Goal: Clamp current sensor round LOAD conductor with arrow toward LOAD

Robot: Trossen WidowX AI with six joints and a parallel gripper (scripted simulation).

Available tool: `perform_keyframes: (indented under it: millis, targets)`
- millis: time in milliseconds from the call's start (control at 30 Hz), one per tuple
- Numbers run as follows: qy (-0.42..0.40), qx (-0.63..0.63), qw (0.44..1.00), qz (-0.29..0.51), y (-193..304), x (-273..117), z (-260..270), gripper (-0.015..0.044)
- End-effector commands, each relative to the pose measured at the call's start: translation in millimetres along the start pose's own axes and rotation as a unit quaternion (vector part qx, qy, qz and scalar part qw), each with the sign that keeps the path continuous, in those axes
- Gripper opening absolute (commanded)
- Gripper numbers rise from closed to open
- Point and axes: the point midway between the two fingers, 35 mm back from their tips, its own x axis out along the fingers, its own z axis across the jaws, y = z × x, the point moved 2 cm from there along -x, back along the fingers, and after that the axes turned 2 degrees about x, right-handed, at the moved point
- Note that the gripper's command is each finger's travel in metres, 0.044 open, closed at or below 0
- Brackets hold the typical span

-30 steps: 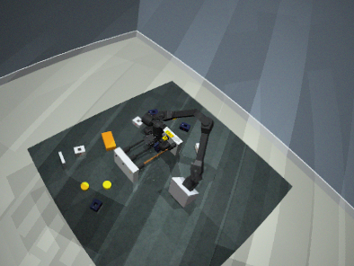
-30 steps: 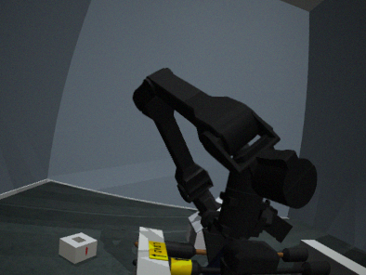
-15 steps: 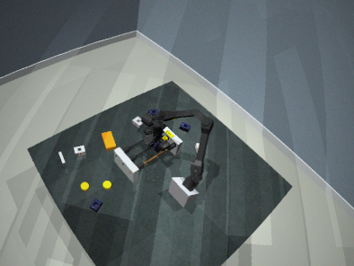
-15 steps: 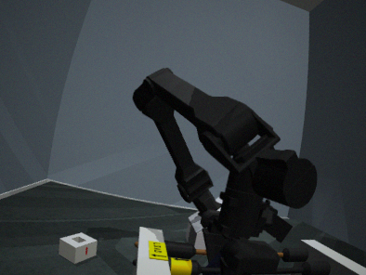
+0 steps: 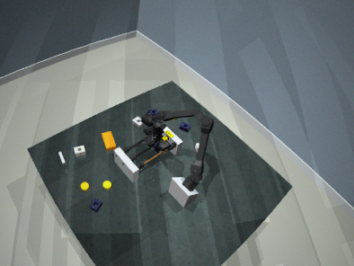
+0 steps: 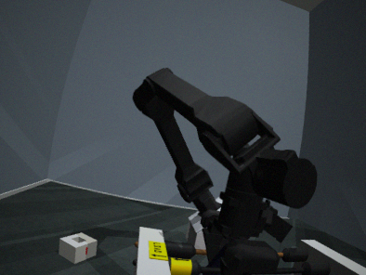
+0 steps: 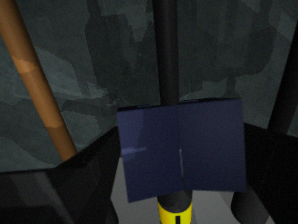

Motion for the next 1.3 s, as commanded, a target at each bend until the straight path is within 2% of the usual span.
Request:
perform_keyframes:
  millis: [0, 1233, 1267]
  targets:
    - [0.0, 0.0, 1.0, 0.0, 0.0, 0.0, 0.0, 0.0]
    - [0.0, 0.0, 1.0, 0.0, 0.0, 0.0, 0.0, 0.0]
    - [0.0, 0.0, 1.0, 0.0, 0.0, 0.0, 0.0, 0.0026]
